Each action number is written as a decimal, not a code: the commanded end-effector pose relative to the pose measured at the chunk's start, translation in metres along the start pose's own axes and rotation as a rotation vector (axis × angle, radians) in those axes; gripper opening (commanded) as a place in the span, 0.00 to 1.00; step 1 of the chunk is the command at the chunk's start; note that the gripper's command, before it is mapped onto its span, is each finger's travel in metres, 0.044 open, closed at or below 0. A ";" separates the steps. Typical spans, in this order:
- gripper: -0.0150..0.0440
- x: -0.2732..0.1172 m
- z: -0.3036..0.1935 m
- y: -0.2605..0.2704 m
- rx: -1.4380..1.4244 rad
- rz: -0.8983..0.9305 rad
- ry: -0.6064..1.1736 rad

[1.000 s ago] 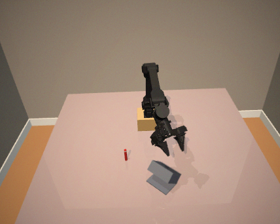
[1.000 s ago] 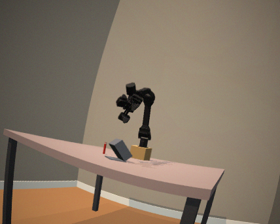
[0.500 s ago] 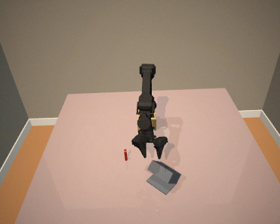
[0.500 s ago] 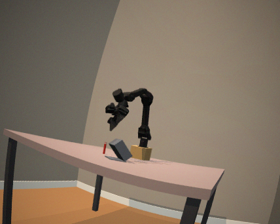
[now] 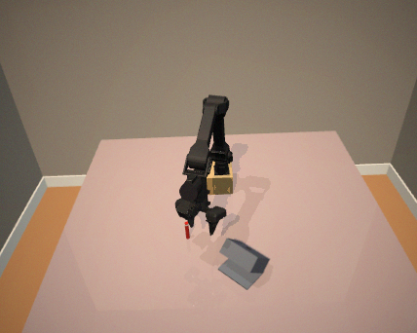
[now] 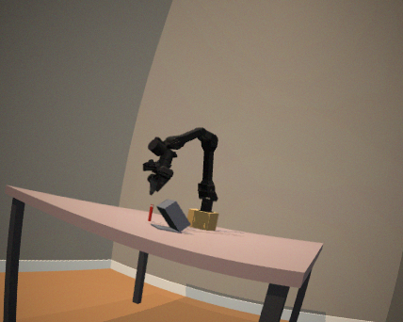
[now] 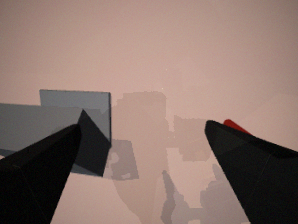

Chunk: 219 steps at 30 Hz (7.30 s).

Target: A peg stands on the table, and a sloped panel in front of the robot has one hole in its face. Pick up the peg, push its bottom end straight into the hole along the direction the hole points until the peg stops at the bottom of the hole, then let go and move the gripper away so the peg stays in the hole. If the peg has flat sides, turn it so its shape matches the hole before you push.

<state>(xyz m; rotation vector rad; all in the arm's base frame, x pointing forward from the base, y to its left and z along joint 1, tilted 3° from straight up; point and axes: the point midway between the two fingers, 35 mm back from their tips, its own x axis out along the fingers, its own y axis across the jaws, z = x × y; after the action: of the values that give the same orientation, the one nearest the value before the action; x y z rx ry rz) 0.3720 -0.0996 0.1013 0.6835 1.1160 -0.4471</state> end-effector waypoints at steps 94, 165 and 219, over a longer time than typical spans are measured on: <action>0.25 0.049 -0.036 -0.114 -0.034 -0.219 0.217; 0.25 -0.002 -0.035 -0.039 -0.171 -0.359 0.140; 0.25 0.002 -0.061 0.022 -0.302 -0.446 -0.002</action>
<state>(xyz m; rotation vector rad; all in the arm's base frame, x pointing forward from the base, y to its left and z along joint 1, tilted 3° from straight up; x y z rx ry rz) 0.3440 -0.0446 0.0883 0.1741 1.3180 -0.6297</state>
